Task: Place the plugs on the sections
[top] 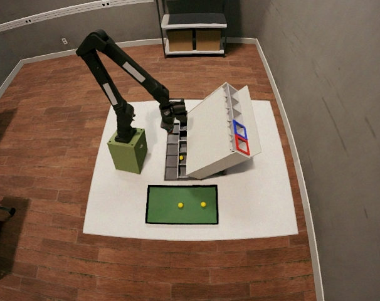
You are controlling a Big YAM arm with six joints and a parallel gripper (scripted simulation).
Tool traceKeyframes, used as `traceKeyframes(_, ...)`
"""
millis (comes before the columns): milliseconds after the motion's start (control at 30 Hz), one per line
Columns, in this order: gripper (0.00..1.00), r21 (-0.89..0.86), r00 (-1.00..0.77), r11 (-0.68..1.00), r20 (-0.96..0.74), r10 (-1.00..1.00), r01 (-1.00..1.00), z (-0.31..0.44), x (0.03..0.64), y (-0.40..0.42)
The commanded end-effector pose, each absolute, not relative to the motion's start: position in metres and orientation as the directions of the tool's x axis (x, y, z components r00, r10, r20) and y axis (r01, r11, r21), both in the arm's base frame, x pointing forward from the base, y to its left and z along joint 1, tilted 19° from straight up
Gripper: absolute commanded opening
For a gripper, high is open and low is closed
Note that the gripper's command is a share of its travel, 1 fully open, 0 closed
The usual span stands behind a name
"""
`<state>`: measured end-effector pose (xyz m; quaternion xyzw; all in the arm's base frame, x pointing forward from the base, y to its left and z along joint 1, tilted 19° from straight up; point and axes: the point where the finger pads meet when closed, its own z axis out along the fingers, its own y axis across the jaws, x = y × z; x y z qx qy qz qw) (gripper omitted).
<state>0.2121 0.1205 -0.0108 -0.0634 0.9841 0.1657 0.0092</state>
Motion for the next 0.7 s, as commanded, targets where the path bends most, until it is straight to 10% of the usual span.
traceKeyframes(0,0.00,0.327,-0.983,0.927,-0.065,-0.173,-0.185,-0.018,0.223,0.102)
traceKeyframes(667,0.00,0.315,-0.981,0.929,-0.093,-0.173,-0.194,-0.043,0.254,0.012)
